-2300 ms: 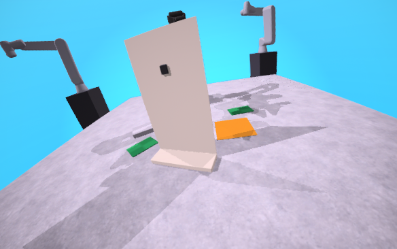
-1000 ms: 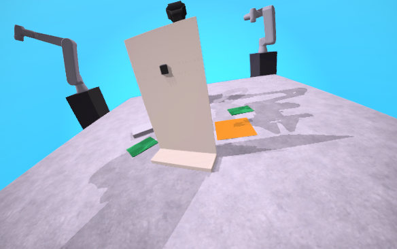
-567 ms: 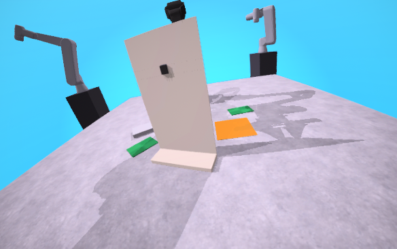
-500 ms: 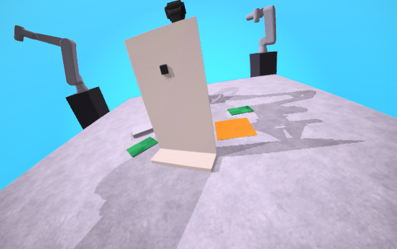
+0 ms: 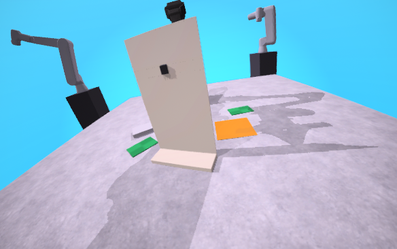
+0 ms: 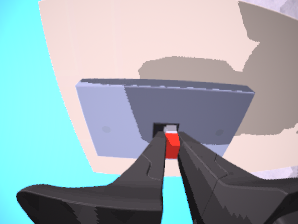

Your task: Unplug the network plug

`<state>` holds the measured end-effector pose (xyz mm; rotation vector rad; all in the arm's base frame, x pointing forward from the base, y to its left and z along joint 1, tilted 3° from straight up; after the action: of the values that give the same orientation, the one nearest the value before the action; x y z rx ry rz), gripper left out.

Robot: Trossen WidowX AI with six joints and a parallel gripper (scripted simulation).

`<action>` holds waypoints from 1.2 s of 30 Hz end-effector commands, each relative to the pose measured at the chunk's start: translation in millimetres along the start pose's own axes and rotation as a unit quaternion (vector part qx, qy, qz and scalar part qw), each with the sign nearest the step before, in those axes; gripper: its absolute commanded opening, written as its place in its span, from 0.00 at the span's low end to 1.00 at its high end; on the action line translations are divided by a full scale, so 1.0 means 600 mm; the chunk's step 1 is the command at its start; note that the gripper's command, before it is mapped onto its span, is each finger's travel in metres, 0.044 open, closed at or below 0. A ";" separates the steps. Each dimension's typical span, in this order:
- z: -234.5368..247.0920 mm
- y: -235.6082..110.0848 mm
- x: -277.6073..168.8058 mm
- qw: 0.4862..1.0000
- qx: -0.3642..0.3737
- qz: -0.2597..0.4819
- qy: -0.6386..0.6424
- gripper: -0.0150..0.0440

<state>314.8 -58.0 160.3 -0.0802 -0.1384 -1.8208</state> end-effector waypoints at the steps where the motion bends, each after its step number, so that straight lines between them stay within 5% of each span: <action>1: 0.000 0.000 0.000 1.000 0.000 0.001 0.002 0.25; 36: 0.000 -0.034 -0.010 1.000 -0.001 0.001 0.002 0.25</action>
<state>299.1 -48.7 159.0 -0.0805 -0.1356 -1.8171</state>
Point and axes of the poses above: the point midway between the two fingers, 35 mm back from their tips, its own y axis out along the fingers, its own z axis across the jaws, x = y × z, the point moved 7 cm from there along -y, back along the fingers, and after that the axes turned 5 degrees about -y, right-handed, at the moved point
